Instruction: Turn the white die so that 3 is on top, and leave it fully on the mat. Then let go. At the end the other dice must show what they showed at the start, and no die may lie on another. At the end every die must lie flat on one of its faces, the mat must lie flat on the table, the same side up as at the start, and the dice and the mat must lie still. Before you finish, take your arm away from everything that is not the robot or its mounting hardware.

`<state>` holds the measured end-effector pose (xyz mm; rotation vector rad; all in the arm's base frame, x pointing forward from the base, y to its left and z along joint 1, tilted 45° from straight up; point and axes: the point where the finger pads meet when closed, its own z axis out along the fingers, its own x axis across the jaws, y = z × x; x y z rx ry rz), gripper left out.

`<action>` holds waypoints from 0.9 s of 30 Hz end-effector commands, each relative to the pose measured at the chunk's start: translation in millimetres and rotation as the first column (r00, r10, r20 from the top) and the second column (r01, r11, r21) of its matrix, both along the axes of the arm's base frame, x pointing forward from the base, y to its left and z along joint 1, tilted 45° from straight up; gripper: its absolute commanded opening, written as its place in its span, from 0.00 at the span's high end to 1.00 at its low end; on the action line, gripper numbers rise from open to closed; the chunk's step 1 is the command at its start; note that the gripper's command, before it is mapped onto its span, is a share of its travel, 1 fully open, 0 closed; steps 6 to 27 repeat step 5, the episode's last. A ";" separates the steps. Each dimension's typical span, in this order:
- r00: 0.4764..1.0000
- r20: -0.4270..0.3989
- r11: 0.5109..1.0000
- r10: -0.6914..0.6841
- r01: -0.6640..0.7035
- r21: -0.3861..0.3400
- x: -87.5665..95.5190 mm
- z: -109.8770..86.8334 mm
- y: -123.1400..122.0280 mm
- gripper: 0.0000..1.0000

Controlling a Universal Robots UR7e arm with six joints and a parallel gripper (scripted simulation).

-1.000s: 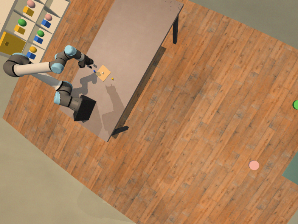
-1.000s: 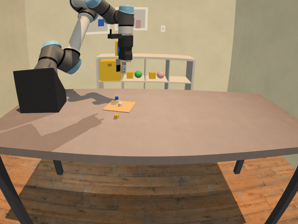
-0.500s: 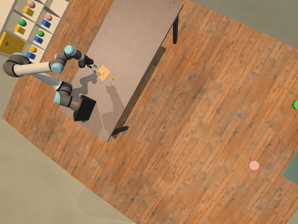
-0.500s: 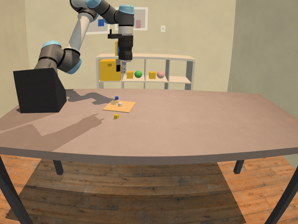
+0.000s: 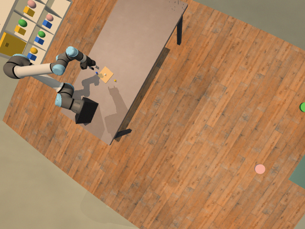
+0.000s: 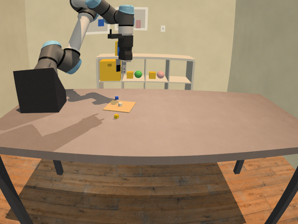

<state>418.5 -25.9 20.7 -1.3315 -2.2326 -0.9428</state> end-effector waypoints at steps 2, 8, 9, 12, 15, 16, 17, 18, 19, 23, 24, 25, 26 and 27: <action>1.000 0.001 1.000 -0.001 0.001 -0.001 0.3 0.2 -0.5 0.00; 1.000 0.001 1.000 -0.001 0.001 -0.001 0.3 0.2 -0.5 0.00; 1.000 0.001 1.000 -0.001 0.001 -0.001 0.3 0.2 -0.5 0.00; 1.000 0.001 1.000 -0.001 0.001 -0.001 0.3 0.2 -0.5 0.00; 1.000 0.001 1.000 -0.001 0.001 -0.001 0.3 0.2 -0.5 0.00; 1.000 0.001 1.000 -0.001 0.001 -0.001 0.3 0.2 -0.5 0.00; 1.000 0.001 1.000 -0.001 0.001 -0.001 0.3 0.2 -0.5 0.00; 1.000 0.001 1.000 -0.001 0.001 -0.001 0.3 0.2 -0.5 0.00; 1.000 0.001 1.000 -0.001 0.001 -0.001 0.3 0.2 -0.5 0.00; 1.000 0.001 1.000 -0.001 0.001 -0.001 0.3 0.2 -0.5 0.00; 1.000 0.001 1.000 -0.001 0.001 -0.001 0.3 0.2 -0.5 0.00; 1.000 0.001 1.000 -0.001 0.001 -0.001 0.3 0.2 -0.5 0.00; 1.000 0.001 1.000 -0.001 0.001 -0.001 0.3 0.2 -0.5 0.00; 1.000 0.001 1.000 -0.001 0.001 -0.001 0.3 0.2 -0.5 0.00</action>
